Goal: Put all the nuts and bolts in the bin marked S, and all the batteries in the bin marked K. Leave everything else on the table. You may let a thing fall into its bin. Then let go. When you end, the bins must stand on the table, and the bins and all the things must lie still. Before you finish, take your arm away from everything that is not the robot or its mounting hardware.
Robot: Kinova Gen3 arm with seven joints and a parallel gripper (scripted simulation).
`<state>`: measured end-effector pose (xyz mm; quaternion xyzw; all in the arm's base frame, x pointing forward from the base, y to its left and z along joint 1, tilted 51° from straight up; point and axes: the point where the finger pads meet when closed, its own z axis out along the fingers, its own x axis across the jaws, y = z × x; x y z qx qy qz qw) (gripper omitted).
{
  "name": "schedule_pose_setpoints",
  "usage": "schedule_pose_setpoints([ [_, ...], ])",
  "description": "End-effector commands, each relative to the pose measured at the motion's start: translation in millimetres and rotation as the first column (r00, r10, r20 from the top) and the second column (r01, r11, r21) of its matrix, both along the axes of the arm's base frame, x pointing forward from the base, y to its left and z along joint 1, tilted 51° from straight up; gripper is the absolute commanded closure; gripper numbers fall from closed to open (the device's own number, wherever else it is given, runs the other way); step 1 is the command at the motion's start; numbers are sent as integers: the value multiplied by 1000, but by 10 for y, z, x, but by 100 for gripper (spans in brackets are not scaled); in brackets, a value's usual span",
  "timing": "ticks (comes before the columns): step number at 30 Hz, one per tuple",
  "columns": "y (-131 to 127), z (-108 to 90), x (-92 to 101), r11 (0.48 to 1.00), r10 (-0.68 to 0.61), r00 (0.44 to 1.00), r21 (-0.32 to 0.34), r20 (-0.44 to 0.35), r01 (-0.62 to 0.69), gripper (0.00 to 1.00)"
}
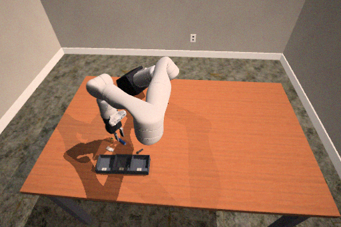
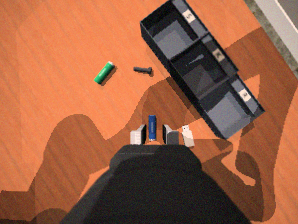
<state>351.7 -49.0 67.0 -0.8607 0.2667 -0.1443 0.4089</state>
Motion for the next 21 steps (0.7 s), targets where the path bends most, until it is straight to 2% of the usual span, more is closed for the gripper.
schedule_pose_setpoints([
  [1,117,-85,13,1000,9,1000,8,-11,-9,40],
  [6,239,-200,84,1000,9,1000,8,-11,-9,40],
  [21,230,-209,114,1000,9,1000,8,-11,-9,40],
])
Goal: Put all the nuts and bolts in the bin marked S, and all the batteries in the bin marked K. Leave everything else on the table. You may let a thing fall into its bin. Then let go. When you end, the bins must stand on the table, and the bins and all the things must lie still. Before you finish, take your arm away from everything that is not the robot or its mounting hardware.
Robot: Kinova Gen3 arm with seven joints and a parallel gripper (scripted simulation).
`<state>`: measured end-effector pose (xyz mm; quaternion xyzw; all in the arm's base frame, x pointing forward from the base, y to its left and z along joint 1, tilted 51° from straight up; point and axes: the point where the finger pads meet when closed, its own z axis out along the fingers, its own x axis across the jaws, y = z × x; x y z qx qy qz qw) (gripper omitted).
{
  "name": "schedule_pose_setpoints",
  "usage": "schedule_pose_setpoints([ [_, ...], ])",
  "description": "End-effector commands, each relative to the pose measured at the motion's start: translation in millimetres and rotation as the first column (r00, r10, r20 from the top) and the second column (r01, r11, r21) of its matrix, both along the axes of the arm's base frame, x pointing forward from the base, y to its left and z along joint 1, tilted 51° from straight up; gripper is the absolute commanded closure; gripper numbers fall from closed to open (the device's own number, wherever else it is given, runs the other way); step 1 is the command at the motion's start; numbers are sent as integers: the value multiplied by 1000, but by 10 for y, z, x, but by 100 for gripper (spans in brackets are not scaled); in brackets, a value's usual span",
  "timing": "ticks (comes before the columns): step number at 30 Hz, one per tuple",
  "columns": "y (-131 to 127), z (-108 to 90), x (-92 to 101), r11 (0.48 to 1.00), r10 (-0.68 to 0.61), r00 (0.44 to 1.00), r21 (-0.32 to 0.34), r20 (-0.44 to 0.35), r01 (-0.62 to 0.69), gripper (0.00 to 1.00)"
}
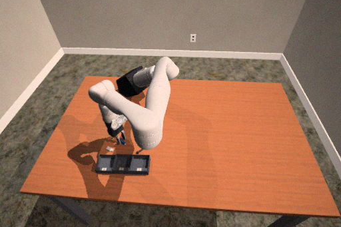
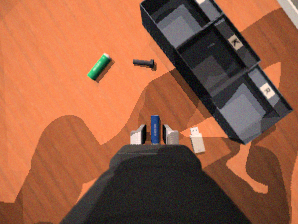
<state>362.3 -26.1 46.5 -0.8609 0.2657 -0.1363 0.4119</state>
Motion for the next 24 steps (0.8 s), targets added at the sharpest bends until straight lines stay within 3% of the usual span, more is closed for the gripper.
schedule_pose_setpoints([
  [1,8,-11,15,1000,0,1000,-1,1,0,40],
  [23,66,-70,61,1000,0,1000,-1,1,0,40],
  [24,66,-70,60,1000,0,1000,-1,1,0,69],
])
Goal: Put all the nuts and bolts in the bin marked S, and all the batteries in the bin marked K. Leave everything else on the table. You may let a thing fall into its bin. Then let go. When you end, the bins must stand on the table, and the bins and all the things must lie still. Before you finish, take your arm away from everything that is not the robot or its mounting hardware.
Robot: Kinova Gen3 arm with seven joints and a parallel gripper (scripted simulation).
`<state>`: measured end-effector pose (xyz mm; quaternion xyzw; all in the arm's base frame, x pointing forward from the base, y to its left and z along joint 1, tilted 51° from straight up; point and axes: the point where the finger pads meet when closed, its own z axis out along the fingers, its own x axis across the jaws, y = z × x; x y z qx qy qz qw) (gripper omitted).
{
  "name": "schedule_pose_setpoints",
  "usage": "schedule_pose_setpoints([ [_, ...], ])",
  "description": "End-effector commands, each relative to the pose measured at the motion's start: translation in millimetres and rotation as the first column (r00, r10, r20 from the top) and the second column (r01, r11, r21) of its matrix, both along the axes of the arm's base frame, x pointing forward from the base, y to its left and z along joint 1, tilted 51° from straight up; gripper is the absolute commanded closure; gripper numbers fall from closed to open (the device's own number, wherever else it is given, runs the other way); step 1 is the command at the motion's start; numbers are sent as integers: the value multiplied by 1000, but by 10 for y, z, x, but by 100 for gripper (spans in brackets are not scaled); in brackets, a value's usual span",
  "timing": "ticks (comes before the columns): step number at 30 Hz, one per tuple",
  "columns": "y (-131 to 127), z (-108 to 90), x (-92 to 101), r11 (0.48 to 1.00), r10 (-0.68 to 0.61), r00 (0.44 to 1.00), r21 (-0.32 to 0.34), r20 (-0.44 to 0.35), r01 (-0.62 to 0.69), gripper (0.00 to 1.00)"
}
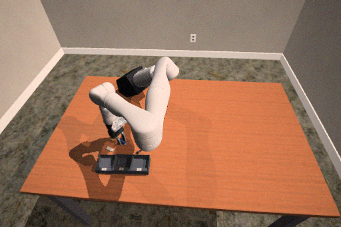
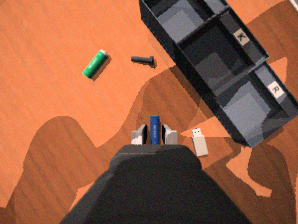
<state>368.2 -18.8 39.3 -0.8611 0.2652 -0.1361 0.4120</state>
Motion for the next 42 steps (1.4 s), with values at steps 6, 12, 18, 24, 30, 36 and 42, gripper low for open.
schedule_pose_setpoints([
  [6,-7,2,1,1000,-1,1000,-1,1,1,69],
  [12,-7,2,1,1000,-1,1000,-1,1,1,69],
  [18,-7,2,1,1000,-1,1000,-1,1,1,69],
  [24,-7,2,1,1000,-1,1000,-1,1,1,69],
  [30,-28,23,-13,1000,-1,1000,-1,1,1,69],
  [36,-113,106,-74,1000,-1,1000,-1,1,1,69],
  [42,-240,231,-165,1000,-1,1000,-1,1,1,69],
])
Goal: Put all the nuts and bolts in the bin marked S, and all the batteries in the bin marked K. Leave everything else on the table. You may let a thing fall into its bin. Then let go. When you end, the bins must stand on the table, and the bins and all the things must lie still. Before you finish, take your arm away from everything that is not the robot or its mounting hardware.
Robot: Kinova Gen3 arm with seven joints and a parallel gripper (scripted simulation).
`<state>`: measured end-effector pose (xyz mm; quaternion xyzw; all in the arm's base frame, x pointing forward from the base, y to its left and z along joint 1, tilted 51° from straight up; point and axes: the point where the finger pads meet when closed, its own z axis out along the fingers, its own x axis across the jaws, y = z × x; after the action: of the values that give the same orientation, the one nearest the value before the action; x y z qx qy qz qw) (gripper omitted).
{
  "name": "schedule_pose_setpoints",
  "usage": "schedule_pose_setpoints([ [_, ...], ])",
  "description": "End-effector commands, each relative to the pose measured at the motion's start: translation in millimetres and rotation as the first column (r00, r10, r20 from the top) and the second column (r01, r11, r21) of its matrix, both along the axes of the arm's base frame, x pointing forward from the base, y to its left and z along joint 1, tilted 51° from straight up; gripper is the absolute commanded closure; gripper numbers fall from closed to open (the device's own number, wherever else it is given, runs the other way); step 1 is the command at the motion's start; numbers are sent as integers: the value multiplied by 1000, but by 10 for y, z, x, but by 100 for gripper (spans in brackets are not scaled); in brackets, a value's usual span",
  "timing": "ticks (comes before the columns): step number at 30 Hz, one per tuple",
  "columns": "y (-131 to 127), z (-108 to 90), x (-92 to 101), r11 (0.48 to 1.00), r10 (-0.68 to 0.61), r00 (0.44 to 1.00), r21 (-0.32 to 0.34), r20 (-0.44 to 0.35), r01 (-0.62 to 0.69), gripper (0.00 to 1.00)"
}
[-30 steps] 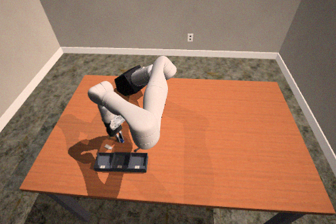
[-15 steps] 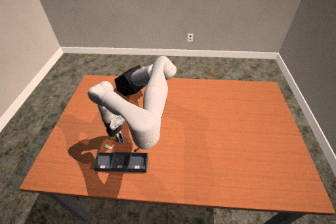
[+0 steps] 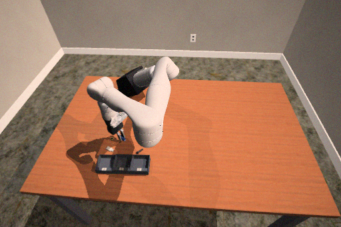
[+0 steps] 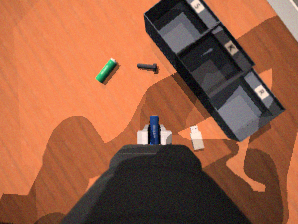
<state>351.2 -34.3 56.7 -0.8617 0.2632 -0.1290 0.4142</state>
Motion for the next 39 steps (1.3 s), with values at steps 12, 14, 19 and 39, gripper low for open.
schedule_pose_setpoints([
  [12,-233,202,-100,1000,-11,1000,-7,10,11,69],
  [14,-234,202,-100,1000,-11,1000,-7,10,11,69],
  [19,-234,202,-100,1000,-11,1000,-7,10,11,69],
  [39,-192,637,447,994,86,991,-78,103,-78,69],
])
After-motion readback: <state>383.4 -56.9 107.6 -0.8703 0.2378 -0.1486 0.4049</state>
